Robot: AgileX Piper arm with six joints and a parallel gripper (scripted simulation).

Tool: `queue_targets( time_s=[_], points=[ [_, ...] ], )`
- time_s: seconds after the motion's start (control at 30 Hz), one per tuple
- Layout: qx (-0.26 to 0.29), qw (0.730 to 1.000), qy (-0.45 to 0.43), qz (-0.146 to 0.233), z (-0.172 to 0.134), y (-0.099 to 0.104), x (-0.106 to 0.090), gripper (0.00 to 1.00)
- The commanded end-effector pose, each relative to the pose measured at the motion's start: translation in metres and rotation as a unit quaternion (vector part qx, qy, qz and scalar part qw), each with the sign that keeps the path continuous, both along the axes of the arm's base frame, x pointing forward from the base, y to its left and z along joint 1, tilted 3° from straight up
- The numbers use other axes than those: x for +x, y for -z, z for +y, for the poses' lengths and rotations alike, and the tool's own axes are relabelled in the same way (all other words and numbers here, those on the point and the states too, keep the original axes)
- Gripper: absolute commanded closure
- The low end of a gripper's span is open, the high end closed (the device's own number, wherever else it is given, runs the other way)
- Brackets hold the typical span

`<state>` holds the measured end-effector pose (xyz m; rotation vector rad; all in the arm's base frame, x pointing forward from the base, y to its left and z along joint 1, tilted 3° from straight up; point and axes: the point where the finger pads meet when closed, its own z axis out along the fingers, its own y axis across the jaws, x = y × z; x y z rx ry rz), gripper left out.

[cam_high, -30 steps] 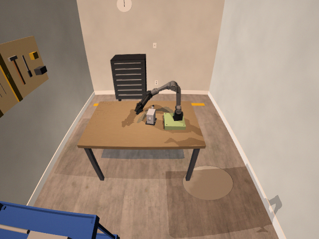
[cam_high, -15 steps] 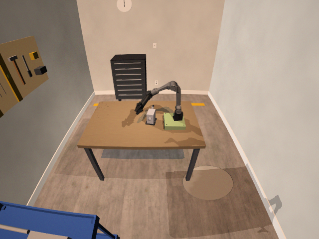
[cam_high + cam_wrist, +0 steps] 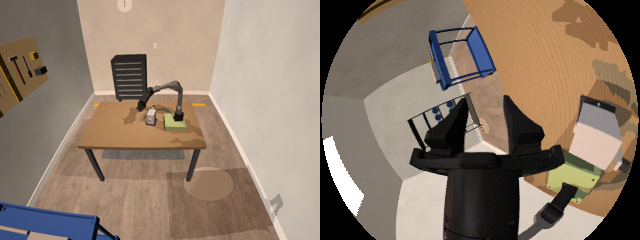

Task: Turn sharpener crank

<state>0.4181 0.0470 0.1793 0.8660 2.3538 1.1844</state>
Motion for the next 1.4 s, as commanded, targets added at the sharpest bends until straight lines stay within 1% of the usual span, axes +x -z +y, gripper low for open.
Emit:
queue_targets(
  time_s=[0.0,0.03,0.1,0.2,0.27,0.33,0.37,0.43,0.6,0.67,0.7,0.77,0.93,1.0,1.17,1.23,1.3,1.37],
  points=[
    [-0.001,1.000,0.009,0.016,-0.008,0.002,-0.006,0.31],
    [-0.002,0.999,0.018,0.029,-0.012,0.003,-0.009,0.31],
    [-0.002,0.999,0.018,0.029,-0.012,0.003,-0.009,0.31],
    [-0.005,0.997,0.047,0.069,-0.025,0.007,-0.016,0.31],
    [-0.005,0.996,0.050,0.076,-0.032,0.011,-0.022,0.31],
    [-0.008,0.992,0.070,0.100,-0.041,0.012,-0.026,0.31],
    [-0.008,0.992,0.073,0.105,-0.044,0.015,-0.030,0.31],
    [-0.011,0.987,0.094,0.129,-0.052,0.017,-0.035,0.31],
    [-0.016,0.975,0.137,0.174,-0.072,0.023,-0.049,0.31],
    [-0.016,0.975,0.137,0.174,-0.072,0.023,-0.049,0.31],
    [-0.018,0.971,0.148,0.185,-0.076,0.024,-0.052,0.31],
    [-0.018,0.969,0.153,0.193,-0.083,0.028,-0.058,0.31],
    [-0.026,0.948,0.209,0.238,-0.103,0.031,-0.072,0.31],
    [-0.027,0.945,0.216,0.246,-0.110,0.034,-0.080,0.31],
    [-0.035,0.917,0.275,0.286,-0.130,0.037,-0.094,0.31],
    [-0.035,0.917,0.275,0.286,-0.130,0.037,-0.094,0.31],
    [-0.036,0.912,0.284,0.295,-0.137,0.039,-0.102,0.31],
    [-0.040,0.898,0.310,0.309,-0.145,0.039,-0.107,0.31]
  ],
)
